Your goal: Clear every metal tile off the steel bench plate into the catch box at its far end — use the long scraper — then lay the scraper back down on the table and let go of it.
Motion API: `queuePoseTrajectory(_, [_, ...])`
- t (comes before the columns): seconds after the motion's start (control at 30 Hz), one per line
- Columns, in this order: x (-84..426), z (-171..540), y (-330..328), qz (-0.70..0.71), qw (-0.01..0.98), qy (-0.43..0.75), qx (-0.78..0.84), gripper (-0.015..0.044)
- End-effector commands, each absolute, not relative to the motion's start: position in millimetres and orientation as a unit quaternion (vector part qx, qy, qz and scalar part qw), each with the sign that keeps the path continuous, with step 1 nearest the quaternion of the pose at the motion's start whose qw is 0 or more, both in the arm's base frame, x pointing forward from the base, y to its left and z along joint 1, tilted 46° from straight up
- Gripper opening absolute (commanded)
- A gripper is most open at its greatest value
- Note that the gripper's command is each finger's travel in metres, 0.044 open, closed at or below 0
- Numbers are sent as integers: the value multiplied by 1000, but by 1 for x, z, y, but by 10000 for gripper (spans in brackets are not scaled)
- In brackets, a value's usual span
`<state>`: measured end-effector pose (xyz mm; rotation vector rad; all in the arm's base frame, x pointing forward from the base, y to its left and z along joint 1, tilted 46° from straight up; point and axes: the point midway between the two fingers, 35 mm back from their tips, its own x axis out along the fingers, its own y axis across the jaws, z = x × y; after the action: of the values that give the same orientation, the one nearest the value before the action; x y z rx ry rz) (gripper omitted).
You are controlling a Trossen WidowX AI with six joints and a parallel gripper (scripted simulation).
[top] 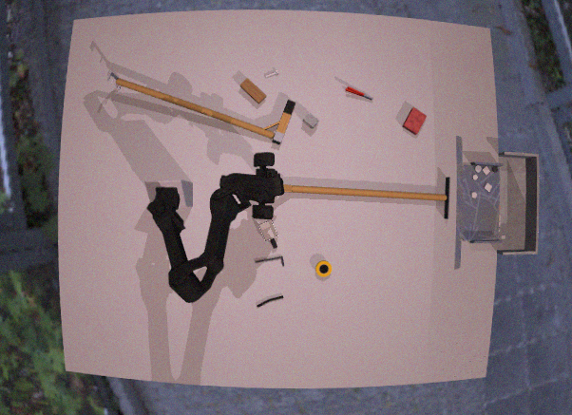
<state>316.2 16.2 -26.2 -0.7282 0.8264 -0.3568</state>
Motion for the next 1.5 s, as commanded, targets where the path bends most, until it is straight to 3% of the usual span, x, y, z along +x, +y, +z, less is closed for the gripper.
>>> queuePoseTrajectory(0.0, [318, -28, 22, -164, 838, 389, -345, 0])
queuePoseTrajectory(1.47, [374, -31, 30, -154, 837, 392, -350, 0])
